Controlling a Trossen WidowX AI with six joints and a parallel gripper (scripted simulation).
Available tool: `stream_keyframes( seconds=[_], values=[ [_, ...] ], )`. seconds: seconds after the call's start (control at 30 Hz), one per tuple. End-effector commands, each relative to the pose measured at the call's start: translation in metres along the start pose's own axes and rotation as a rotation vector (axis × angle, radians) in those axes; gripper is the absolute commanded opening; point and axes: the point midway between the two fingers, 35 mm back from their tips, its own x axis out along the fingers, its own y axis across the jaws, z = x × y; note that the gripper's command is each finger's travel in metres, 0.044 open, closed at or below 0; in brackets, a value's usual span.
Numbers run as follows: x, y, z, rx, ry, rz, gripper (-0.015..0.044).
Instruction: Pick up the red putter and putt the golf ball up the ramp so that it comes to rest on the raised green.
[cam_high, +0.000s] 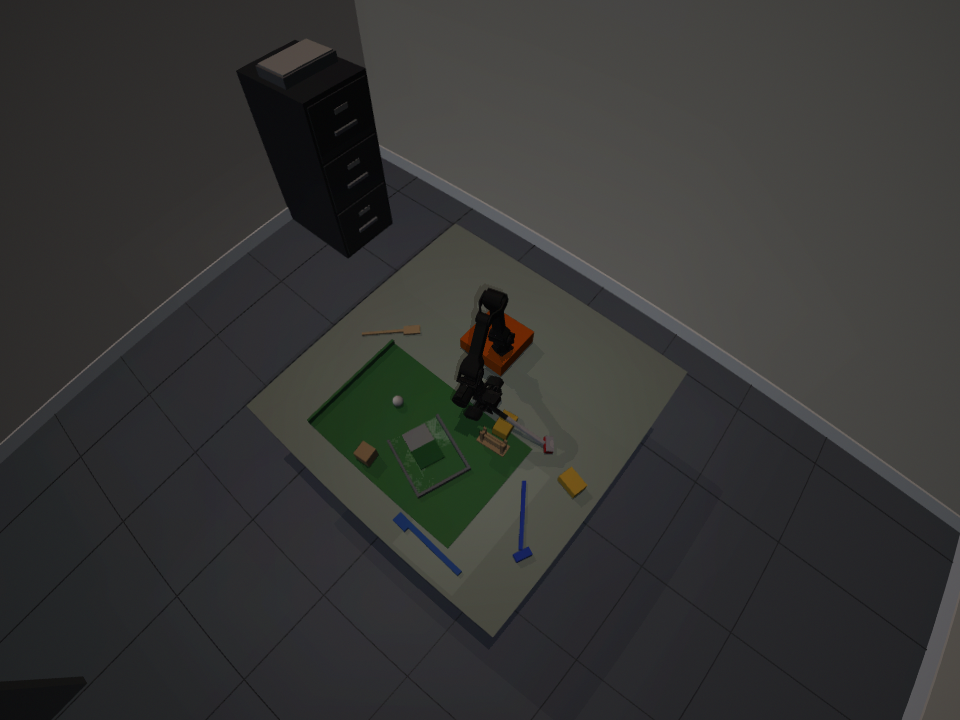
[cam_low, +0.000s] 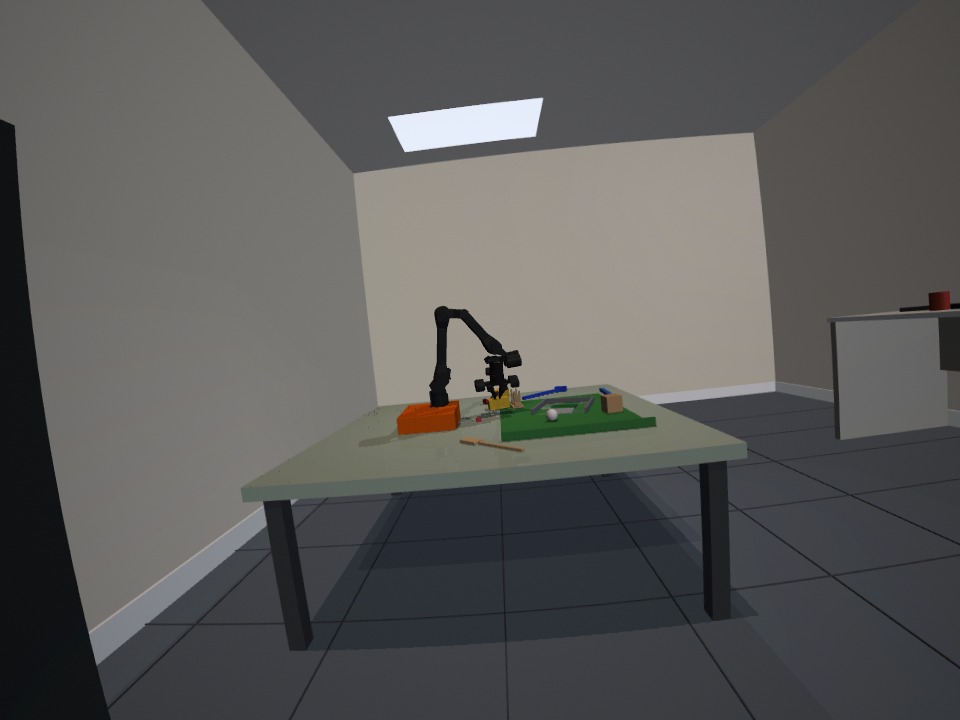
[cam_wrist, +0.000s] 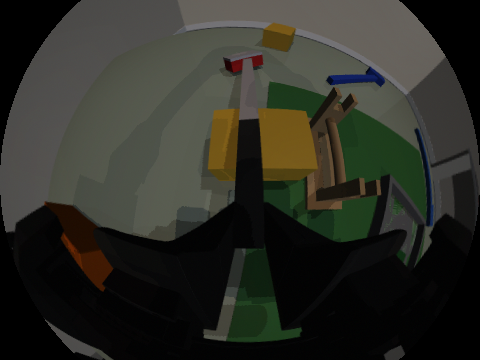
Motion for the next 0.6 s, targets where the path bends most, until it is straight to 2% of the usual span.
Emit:
stream_keyframes(
  seconds=[0.0, 0.07, 0.1, 0.23, 0.57],
  values=[
    [0.0, 0.0, 0.0, -0.001, 0.0, -0.001, 0.0039],
    [0.0, 0.0, 0.0, -0.001, 0.0, -0.001, 0.0026],
    [-0.001, -0.001, 0.001, -0.001, 0.0, -0.001, 0.0],
    [-0.013, -0.003, 0.008, -0.001, 0.0, -0.001, 0.0],
    [-0.072, -0.004, 0.042, 0.0, -0.001, 0.0, 0.0]
  ],
)
